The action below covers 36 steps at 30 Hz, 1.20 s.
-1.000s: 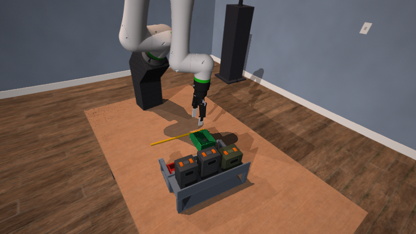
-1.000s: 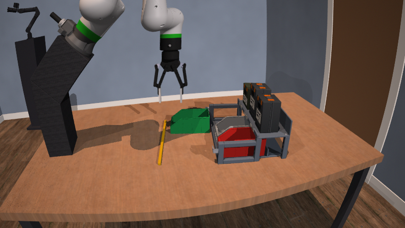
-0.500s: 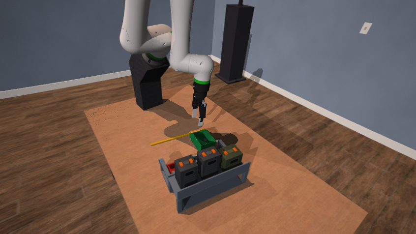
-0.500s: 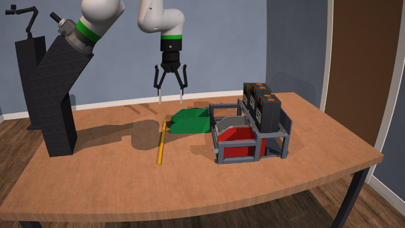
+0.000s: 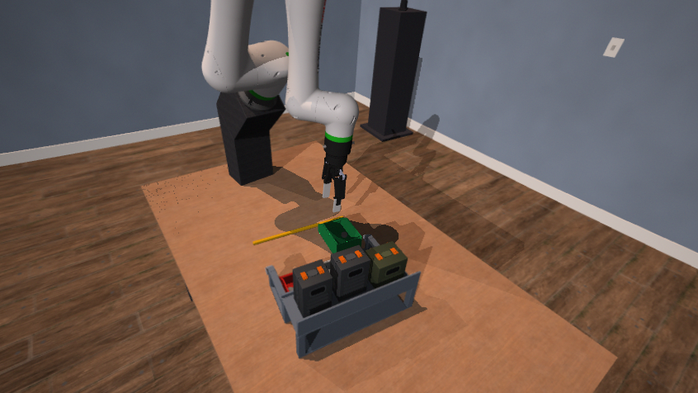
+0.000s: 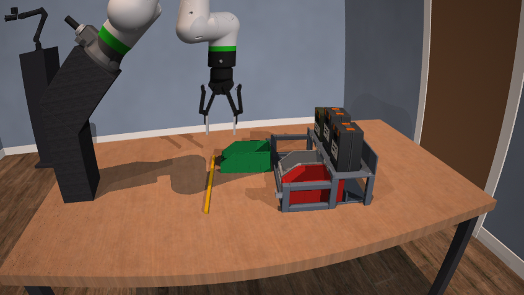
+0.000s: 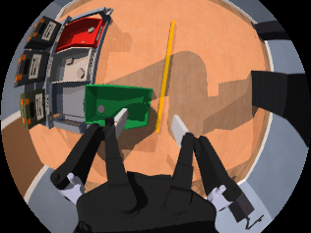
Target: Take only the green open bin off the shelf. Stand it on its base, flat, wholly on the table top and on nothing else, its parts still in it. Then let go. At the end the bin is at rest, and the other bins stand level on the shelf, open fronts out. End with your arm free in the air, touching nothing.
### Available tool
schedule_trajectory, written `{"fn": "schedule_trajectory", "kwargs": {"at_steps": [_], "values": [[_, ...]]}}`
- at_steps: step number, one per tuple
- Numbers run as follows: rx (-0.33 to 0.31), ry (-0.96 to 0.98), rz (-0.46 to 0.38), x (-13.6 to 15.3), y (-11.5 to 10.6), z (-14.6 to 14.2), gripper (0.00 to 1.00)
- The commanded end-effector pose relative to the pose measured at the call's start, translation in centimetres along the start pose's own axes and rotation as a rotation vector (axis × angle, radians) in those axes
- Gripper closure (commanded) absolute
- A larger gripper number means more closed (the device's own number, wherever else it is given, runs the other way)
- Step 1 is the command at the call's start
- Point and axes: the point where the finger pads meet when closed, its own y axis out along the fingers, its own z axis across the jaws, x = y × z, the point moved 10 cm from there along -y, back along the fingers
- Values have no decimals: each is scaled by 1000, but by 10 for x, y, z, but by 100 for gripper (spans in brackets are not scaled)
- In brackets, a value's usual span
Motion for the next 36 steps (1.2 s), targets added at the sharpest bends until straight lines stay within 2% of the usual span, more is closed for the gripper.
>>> {"fn": "schedule_trajectory", "kwargs": {"at_steps": [1, 3, 4, 8, 20, 21, 25, 36], "values": [[-38, -1, -51, -5, 1, 4, 43], [-38, -1, -51, -5, 1, 4, 43], [-7, 0, -11, -1, 0, 1, 43], [-38, -1, -51, -5, 2, 4, 43], [-38, -1, -51, -5, 2, 4, 43], [-4, -1, -12, -1, 1, 0, 43], [-38, -1, -51, -5, 3, 4, 43], [-38, -1, -51, -5, 3, 4, 43]]}}
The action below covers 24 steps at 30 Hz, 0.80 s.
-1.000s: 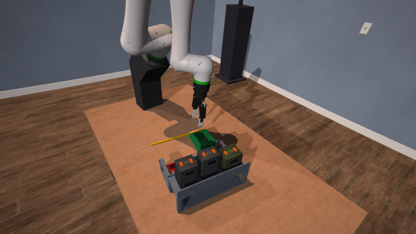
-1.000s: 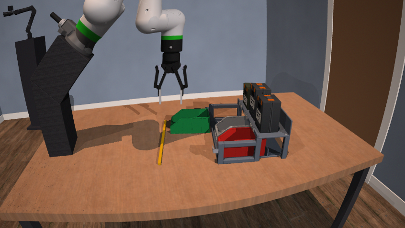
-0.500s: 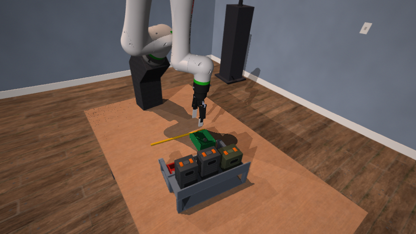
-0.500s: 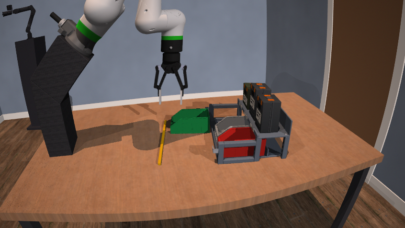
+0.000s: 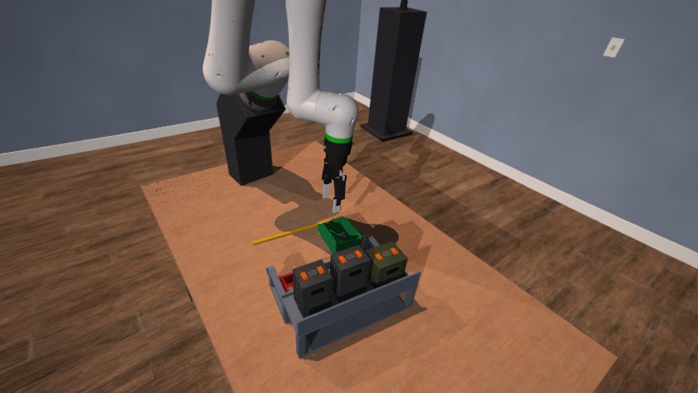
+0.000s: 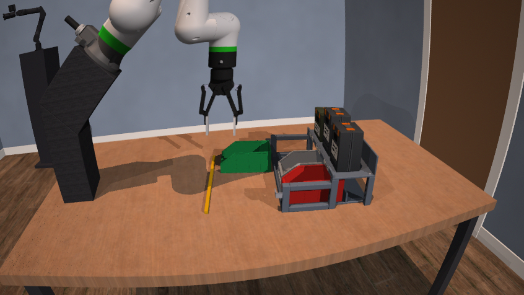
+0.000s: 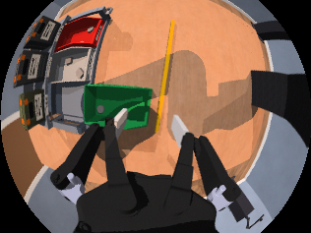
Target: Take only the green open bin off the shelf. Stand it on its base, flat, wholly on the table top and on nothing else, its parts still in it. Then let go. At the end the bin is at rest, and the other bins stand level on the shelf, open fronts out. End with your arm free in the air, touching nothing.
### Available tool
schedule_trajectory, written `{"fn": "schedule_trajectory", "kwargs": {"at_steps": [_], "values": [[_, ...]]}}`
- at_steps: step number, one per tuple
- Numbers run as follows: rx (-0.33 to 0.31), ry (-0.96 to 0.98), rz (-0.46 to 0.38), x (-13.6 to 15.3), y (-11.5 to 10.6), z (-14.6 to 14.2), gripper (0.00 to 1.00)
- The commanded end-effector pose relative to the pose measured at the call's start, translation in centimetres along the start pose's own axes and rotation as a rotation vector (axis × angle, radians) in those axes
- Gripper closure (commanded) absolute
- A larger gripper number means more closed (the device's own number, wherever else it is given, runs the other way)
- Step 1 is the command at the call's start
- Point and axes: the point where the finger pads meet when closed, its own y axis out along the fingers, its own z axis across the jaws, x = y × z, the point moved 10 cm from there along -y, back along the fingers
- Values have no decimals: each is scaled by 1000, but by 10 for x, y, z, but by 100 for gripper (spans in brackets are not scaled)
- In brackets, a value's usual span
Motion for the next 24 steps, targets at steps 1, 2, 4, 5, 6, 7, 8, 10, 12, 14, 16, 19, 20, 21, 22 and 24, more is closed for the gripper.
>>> {"fn": "schedule_trajectory", "kwargs": {"at_steps": [1, 2, 4, 5, 6, 7, 8, 10, 12, 14, 16, 19, 20, 21, 22, 24], "values": [[-44, 0, -48, -5, 1, 5, 43], [-9, 0, -10, -1, 0, 1, 43], [-27, 0, -29, -3, 1, 3, 43], [-36, 0, -38, -4, 1, 4, 43], [-44, 0, -48, -5, 1, 5, 43], [-44, 0, -48, -5, 1, 5, 43], [-44, 0, -48, -5, 1, 5, 43], [-44, 0, -48, -5, 1, 5, 43], [-44, 0, -48, -5, 1, 5, 43], [-44, 0, -48, -5, 1, 5, 43], [-44, 0, -48, -5, 1, 5, 43], [-8, 0, -10, -1, 1, 1, 43], [-17, 0, -19, -2, 1, 2, 43], [-26, 0, -29, -3, 1, 3, 43], [-35, 0, -38, -4, 1, 4, 43], [-44, 0, -48, -5, 1, 5, 43]]}}
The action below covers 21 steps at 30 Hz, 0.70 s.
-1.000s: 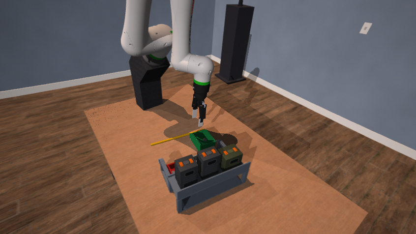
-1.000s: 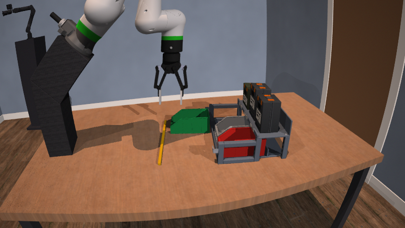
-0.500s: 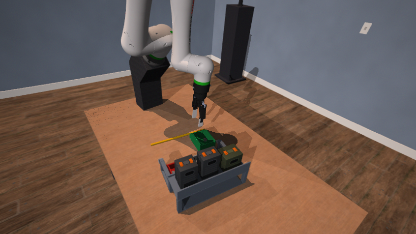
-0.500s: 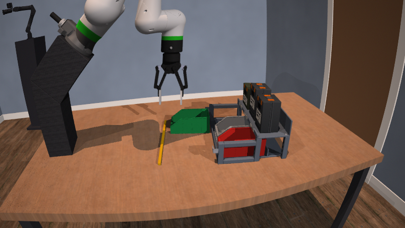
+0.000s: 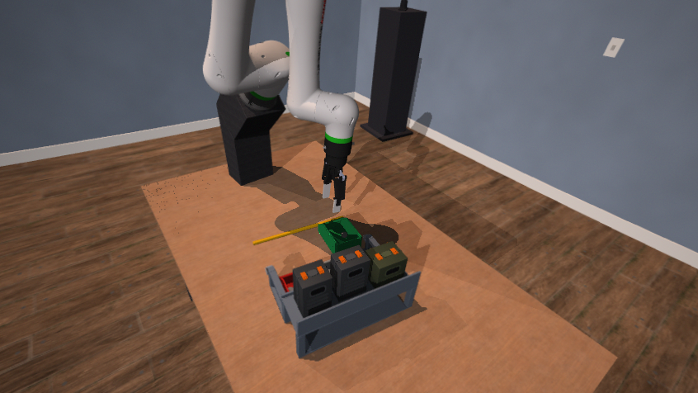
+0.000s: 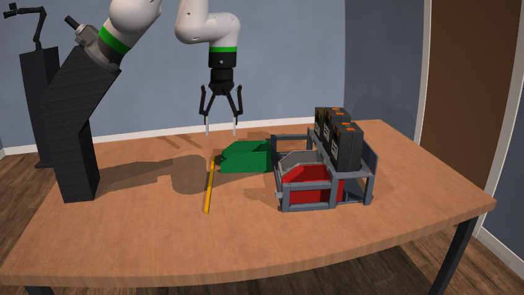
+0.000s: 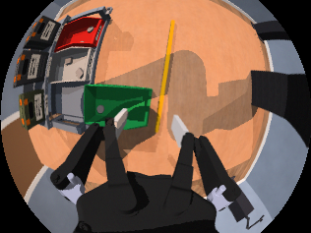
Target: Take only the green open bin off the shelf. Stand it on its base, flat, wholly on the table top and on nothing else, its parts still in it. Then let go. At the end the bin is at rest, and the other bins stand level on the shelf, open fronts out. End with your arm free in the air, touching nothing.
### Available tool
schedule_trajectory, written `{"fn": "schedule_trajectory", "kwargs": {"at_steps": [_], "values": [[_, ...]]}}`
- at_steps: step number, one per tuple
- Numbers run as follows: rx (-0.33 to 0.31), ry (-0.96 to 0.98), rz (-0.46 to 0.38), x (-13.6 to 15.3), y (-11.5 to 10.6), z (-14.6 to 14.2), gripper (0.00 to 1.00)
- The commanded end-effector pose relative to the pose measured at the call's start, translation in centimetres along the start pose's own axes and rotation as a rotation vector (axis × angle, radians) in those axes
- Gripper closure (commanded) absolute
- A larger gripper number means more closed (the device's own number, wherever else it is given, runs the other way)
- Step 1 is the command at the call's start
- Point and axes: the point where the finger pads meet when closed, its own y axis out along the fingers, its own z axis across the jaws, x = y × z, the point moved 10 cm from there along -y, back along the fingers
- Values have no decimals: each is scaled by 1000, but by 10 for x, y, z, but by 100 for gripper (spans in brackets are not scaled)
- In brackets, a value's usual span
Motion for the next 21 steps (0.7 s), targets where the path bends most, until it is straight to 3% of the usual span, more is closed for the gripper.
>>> {"fn": "schedule_trajectory", "kwargs": {"at_steps": [1, 11, 12, 16, 21], "values": [[-45, 0, -48, -5, 1, 5, 43], [-45, 0, -48, -5, 1, 5, 43], [-9, 0, -9, -1, 0, 1, 43], [-45, 0, -48, -5, 1, 5, 43], [-45, 0, -48, -5, 1, 5, 43]]}}
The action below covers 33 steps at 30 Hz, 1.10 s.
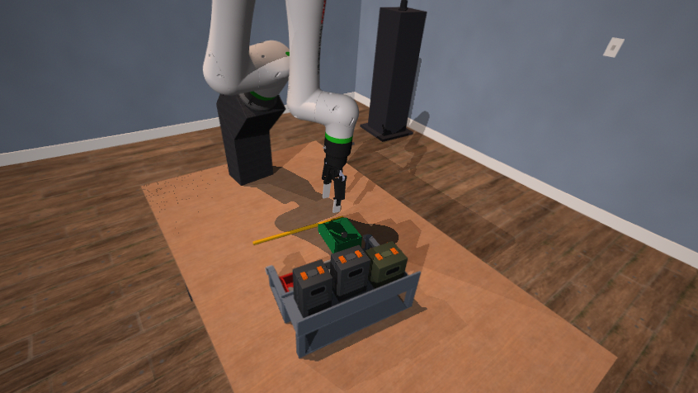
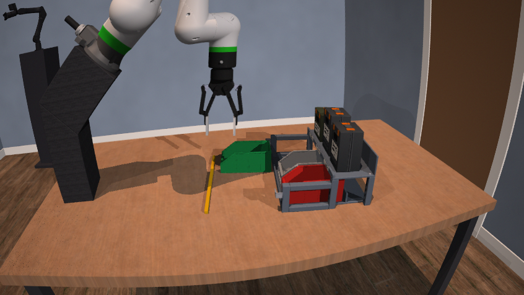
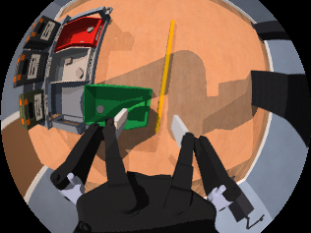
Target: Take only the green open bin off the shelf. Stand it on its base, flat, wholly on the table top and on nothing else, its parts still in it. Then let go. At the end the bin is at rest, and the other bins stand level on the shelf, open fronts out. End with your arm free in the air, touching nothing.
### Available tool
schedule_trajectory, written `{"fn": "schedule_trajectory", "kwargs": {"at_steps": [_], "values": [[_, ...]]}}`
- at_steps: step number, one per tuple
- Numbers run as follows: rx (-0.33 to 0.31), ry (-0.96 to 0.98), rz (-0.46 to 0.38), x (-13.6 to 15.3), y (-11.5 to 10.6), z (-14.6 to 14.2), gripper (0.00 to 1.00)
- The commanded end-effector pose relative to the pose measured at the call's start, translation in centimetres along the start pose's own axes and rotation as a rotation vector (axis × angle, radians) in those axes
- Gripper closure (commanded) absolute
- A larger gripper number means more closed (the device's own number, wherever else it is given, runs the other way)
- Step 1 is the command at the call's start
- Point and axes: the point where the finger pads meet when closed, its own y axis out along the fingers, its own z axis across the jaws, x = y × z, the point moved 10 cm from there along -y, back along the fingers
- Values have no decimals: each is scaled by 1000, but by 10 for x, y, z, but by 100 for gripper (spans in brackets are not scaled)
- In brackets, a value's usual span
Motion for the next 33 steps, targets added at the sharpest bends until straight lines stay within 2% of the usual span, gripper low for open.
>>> {"fn": "schedule_trajectory", "kwargs": {"at_steps": [1, 7, 8, 12, 24, 25, 29, 33], "values": [[-46, 0, -48, -5, 1, 5, 43], [-46, 0, -48, -5, 1, 5, 43], [-9, 0, -10, -1, 0, 1, 43], [-46, 0, -48, -5, 1, 5, 43], [-46, 0, -48, -5, 1, 5, 43], [-9, 0, -10, -1, 0, 1, 43], [-46, 0, -48, -5, 1, 5, 43], [-46, 0, -48, -5, 1, 5, 43]]}}
